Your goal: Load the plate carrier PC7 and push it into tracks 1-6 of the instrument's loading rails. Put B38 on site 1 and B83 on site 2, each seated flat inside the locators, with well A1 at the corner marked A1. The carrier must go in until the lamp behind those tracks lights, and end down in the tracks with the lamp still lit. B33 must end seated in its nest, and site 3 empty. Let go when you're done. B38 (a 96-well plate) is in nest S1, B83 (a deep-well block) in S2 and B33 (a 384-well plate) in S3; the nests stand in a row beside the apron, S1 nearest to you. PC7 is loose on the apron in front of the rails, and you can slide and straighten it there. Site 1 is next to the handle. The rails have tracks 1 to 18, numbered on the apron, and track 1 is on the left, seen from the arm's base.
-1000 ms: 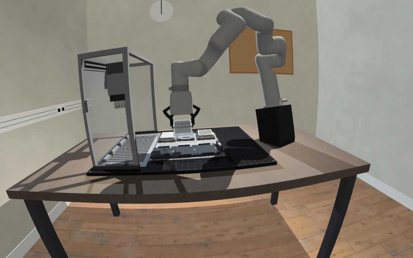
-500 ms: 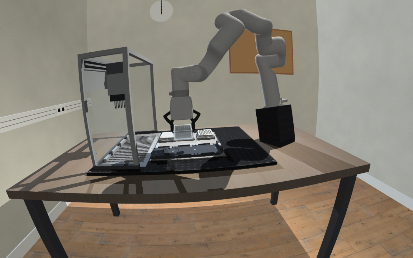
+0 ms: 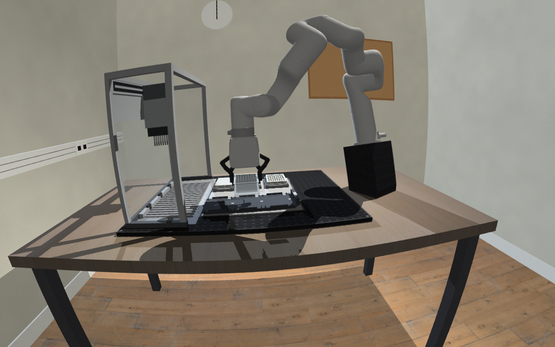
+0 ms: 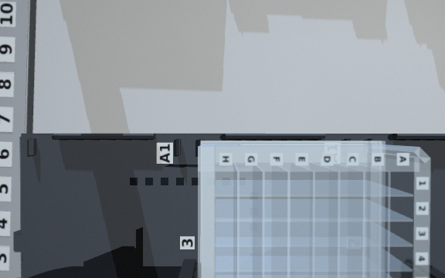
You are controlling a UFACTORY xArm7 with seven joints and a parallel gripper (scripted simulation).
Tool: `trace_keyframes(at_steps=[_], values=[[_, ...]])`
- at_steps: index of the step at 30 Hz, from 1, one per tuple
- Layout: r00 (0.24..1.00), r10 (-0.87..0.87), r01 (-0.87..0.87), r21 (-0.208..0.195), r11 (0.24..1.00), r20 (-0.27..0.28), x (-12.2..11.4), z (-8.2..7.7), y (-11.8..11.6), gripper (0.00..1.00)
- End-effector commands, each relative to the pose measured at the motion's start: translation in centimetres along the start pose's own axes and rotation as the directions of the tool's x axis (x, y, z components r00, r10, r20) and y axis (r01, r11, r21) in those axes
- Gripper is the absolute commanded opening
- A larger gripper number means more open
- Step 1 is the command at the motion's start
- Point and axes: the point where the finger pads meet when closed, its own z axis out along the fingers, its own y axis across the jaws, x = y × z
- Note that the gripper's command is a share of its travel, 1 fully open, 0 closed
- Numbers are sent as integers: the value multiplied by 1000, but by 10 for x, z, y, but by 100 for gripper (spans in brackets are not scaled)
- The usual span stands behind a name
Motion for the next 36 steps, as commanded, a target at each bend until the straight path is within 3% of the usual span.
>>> trace_keyframes(at_steps=[1, 16, 36], values=[[1000, 0, 0, 4, 1000, 1, 0, 5, -2, 0], [1000, 0, 0, 4, 1000, 1, 0, 30, -2, 0], [1000, 0, 0, 4, 1000, 1, 0, 30, -2, 0]])
